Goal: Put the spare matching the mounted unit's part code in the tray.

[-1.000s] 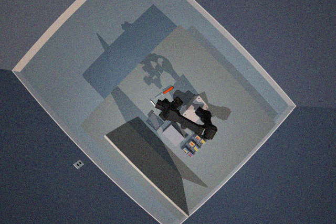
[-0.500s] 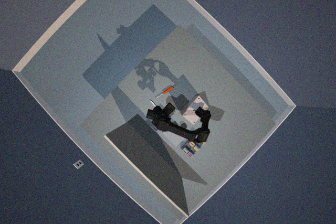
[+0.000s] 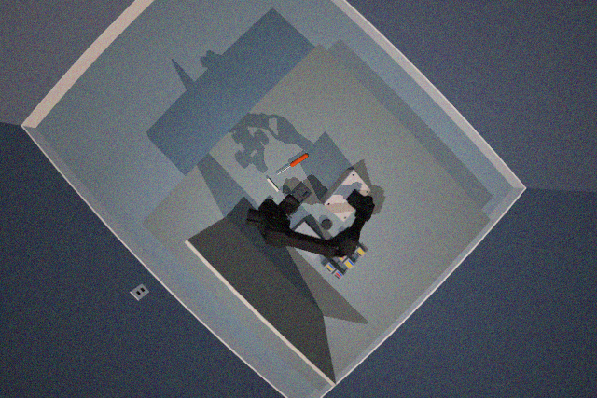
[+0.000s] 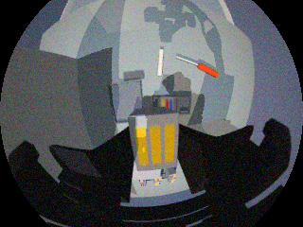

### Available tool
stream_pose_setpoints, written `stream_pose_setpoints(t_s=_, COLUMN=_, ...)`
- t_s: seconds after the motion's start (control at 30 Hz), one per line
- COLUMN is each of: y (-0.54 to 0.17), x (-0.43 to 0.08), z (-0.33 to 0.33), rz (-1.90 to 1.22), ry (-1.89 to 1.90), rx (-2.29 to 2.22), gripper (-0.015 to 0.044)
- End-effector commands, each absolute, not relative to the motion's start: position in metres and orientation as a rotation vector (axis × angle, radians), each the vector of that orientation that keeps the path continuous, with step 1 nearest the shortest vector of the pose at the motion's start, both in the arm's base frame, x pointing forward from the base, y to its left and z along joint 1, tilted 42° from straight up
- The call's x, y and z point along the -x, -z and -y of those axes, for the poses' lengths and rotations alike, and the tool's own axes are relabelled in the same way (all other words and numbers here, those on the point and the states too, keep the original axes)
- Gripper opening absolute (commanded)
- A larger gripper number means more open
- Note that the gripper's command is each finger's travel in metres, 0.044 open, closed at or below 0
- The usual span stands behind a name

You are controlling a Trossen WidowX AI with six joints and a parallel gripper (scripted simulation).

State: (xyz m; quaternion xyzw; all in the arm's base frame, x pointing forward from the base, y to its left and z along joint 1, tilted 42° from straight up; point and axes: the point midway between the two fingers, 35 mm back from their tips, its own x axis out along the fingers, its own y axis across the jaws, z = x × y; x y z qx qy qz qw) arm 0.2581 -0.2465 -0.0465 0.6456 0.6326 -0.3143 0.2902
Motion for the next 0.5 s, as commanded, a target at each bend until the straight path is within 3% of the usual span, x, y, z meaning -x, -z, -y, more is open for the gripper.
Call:
stream_pose_setpoints(t_s=0.0, y=0.047, x=-0.275, z=0.247, rz=-1.681, ry=0.841, rx=-1.739, gripper=0.0)
stream_pose_setpoints(t_s=0.47, y=0.048, x=-0.319, z=0.239, rz=-1.675, ry=0.846, rx=-1.775, gripper=0.0)
